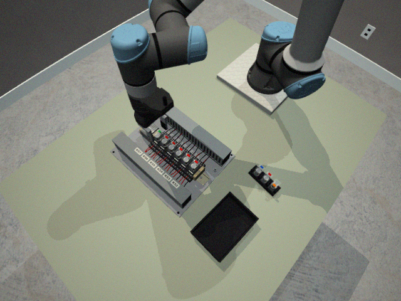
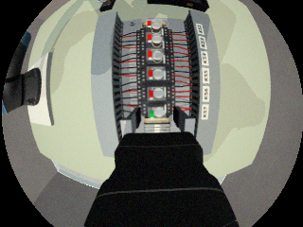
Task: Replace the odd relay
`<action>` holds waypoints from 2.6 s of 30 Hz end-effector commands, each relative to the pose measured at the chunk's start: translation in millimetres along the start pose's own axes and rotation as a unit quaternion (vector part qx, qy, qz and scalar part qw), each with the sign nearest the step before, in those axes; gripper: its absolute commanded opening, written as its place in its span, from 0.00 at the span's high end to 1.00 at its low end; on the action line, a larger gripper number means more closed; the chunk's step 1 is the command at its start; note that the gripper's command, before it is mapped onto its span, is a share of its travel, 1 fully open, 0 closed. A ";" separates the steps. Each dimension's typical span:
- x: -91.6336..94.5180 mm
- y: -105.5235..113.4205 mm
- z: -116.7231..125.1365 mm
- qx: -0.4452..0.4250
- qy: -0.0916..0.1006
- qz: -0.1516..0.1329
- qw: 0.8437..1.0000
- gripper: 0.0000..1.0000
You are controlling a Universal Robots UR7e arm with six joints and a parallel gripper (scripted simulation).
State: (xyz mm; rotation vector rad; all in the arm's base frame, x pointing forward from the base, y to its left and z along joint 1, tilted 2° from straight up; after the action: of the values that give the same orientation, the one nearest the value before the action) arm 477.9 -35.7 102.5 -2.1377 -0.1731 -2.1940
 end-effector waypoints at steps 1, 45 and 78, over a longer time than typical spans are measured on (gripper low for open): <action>0.5 0.2 0.3 0.000 0.001 0.000 1.000 0.00; 8.7 0.5 0.2 0.000 0.001 0.000 1.000 0.00; -7.2 0.5 0.2 0.000 0.001 0.000 1.000 0.00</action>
State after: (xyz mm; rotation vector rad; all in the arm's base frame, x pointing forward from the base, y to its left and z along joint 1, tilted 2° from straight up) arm 477.8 -36.2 96.4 -2.1381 -0.1729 -2.1934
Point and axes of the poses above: the point where the finger pads meet when closed, its own x axis back along the fingers, its own z axis across the jaws, y = z × x, the point moved 3 cm from there along x, back along the fingers, and after that the axes turned 1 degree about -x, right-handed, at the moved point
